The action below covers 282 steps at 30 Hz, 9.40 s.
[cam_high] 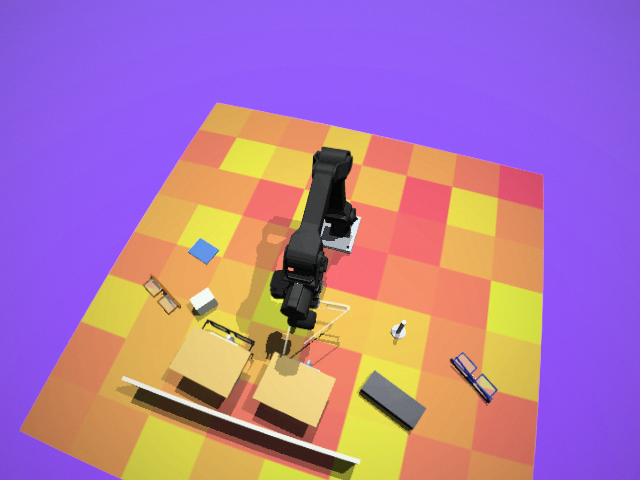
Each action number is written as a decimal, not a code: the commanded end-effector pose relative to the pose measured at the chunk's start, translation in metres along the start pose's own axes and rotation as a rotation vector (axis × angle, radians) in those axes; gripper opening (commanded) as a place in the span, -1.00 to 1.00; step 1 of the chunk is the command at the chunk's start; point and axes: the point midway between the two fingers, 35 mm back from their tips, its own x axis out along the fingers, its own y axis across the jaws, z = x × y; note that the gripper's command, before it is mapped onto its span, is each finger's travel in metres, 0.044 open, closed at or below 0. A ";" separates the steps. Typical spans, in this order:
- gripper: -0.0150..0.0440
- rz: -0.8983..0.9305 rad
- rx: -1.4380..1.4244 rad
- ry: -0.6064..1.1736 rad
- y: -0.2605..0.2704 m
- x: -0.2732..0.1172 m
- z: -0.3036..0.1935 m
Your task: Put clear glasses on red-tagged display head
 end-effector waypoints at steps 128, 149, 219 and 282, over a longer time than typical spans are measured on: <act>-0.49 -0.009 0.003 0.008 -0.077 0.060 -0.163; -0.49 -0.009 0.003 0.007 -0.079 0.060 -0.155; -0.46 0.716 0.462 -0.196 -0.035 -0.047 -0.230; -0.49 0.147 0.298 -0.213 -0.020 -0.009 -0.085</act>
